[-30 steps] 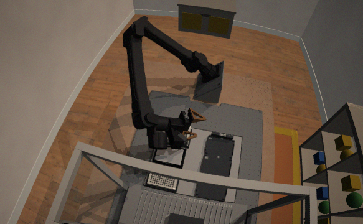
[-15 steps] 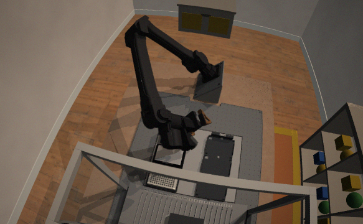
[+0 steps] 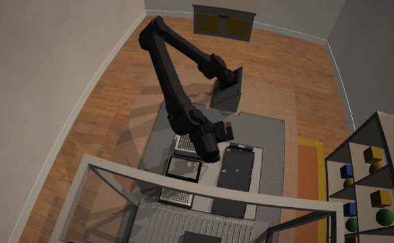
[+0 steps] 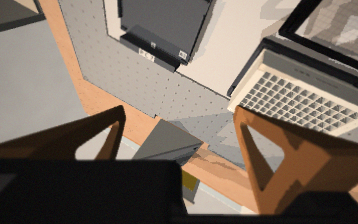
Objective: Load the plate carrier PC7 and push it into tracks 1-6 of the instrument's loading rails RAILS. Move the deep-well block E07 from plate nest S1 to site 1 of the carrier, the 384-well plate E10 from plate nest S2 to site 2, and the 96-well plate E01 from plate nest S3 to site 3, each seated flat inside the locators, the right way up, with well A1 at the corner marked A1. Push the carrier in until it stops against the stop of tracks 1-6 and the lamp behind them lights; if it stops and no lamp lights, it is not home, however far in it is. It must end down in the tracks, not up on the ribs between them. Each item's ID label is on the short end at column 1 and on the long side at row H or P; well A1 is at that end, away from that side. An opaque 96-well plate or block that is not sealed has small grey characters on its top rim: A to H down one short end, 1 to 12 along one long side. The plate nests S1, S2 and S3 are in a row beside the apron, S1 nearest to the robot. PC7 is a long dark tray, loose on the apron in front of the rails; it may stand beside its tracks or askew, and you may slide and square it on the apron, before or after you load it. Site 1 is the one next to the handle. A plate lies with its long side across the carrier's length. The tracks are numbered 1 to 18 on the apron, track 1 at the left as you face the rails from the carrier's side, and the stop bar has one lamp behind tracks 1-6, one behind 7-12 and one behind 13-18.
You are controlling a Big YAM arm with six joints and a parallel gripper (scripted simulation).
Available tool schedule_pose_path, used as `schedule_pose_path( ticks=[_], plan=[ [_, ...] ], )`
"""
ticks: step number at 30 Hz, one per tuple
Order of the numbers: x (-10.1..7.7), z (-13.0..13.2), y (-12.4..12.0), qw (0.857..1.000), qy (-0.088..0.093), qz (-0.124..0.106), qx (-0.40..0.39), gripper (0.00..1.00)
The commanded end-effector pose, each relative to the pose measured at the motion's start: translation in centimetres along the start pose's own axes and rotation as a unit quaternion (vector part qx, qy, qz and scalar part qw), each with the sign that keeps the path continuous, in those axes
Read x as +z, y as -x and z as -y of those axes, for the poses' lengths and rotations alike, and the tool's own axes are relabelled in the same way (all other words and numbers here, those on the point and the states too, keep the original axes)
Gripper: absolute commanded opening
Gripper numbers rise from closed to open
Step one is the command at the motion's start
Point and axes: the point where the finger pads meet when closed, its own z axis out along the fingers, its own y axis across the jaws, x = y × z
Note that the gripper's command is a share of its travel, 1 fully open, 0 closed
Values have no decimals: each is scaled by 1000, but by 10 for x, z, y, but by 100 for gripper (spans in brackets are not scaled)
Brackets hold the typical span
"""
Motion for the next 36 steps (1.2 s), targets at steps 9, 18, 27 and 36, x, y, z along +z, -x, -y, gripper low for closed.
schedule_pose_path(
  ticks=[9, 18, 27, 36],
  plan=[
    [-39, -21, 19, 986, -107, 80, 99, 100],
    [-54, -27, 17, 958, -195, 143, 156, 100],
    [-49, -13, 37, 961, -194, 130, 147, 100],
    [-27, 12, 89, 972, -212, 104, 4, 100]
  ],
)
